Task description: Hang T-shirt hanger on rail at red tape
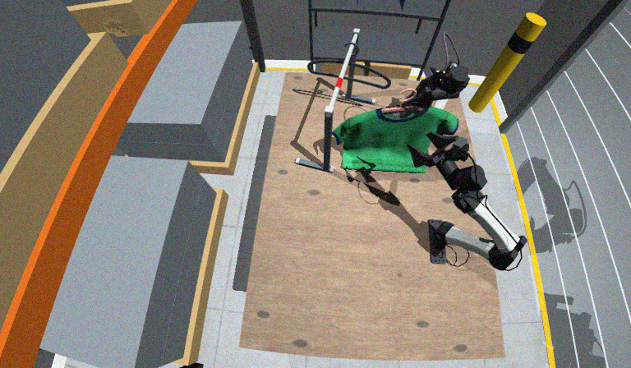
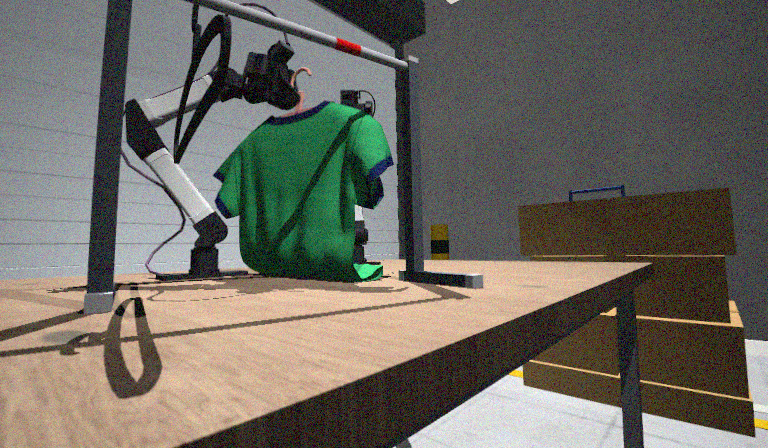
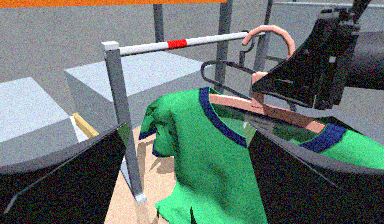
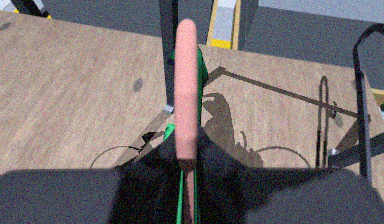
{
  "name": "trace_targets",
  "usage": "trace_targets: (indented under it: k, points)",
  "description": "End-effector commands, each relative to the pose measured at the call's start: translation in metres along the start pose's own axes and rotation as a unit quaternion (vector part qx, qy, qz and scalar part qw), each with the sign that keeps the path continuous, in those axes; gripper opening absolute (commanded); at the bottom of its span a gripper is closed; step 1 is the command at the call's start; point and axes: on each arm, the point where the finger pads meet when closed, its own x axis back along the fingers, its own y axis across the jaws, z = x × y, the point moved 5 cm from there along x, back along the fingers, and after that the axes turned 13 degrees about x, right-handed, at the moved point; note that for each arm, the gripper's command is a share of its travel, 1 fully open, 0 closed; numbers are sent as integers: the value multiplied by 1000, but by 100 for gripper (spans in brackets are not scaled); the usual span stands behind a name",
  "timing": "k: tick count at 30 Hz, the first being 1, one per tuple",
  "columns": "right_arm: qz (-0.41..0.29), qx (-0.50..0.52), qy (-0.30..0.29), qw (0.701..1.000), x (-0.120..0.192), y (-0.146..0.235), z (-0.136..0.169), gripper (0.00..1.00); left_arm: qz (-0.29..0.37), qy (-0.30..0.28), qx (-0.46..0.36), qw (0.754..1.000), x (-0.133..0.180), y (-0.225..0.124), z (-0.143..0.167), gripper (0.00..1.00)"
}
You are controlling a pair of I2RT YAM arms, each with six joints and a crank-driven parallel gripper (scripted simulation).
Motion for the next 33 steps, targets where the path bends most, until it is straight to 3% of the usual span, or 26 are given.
trace_targets:
  k: [1,4,10,12,23,33]
  points:
    - [-39,9,-10,999,-2,3,-1,2,4,-33,-4,999,-3,-4,-23,100]
    - [-54,8,-18,998,-13,7,-1,2,4,-33,-4,999,-3,-4,-23,100]
    - [1,-14,-20,1000,-64,-9,0,2,4,-33,-4,999,-3,-4,-23,100]
    - [1,-14,-20,1000,-64,-9,0,2,4,-33,-4,999,-3,-4,-23,100]
    - [131,-46,-2,990,-148,-90,32,2,4,-33,-4,999,-3,-4,-23,100]
    - [178,-53,11,983,-165,-128,51,2,4,-33,-4,999,-3,-4,-23,100]
